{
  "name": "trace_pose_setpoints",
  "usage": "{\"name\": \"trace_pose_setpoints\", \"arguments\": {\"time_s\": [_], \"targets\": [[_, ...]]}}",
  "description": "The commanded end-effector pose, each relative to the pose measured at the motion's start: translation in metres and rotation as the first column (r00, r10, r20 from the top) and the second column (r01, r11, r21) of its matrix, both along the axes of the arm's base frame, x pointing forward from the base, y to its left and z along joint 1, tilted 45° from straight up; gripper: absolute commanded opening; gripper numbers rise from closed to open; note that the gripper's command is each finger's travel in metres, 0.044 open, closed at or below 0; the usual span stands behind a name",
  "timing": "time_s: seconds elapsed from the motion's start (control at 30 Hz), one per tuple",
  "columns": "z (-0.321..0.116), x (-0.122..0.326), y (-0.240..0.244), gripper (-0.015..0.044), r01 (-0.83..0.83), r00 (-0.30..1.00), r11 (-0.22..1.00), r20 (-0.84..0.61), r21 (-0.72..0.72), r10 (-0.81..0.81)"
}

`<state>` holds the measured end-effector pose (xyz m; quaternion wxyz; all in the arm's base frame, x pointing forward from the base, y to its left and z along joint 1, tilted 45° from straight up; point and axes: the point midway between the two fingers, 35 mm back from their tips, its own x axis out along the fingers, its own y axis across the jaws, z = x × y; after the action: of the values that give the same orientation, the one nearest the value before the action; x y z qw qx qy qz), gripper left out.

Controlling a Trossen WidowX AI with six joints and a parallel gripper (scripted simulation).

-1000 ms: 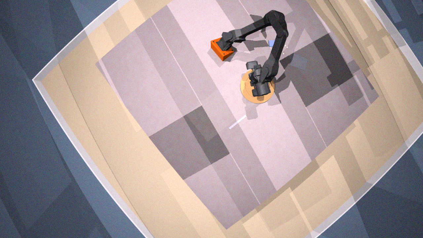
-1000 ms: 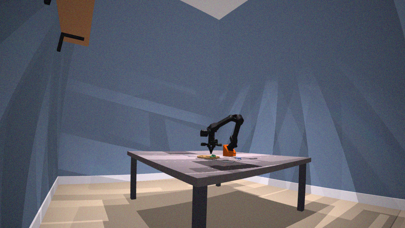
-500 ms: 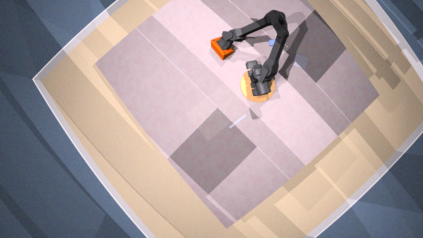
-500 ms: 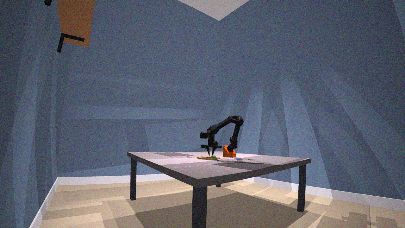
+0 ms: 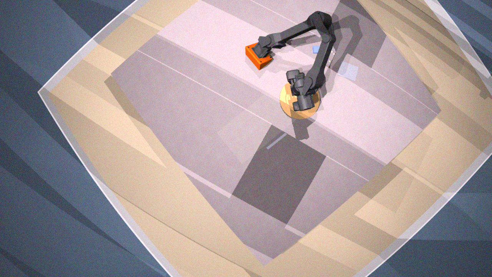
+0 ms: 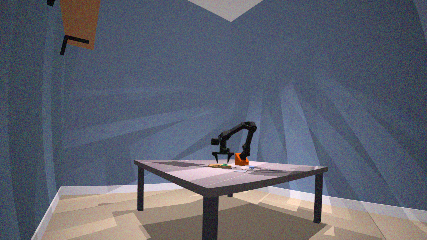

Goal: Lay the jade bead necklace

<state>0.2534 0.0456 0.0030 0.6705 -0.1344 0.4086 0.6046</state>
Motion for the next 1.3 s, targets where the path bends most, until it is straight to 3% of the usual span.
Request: {"name": "trace_pose_setpoints", "arguments": {"time_s": [0.0, 0.83, 0.9, 1.03, 1.23, 1.27], "targets": [[0.003, 0.002, -0.003, 0.0440, -0.002, 1.000, 1.000, 0.009, -0.003, 0.002], [0.003, 0.002, -0.003, 0.0440, -0.002, 1.000, 1.000, 0.009, -0.003, 0.002], [0.005, 0.004, -0.002, 0.0387, 0.039, 0.999, 0.999, -0.031, -0.008, -0.039], [0.016, 0.017, 0.003, 0.0282, 0.268, 0.927, 0.961, -0.254, -0.065, -0.276], [0.035, 0.036, 0.014, 0.0125, 0.549, 0.614, 0.798, -0.530, -0.246, -0.586], [0.038, 0.039, 0.016, 0.0120, 0.582, 0.542, 0.762, -0.562, -0.285, -0.625]]}}
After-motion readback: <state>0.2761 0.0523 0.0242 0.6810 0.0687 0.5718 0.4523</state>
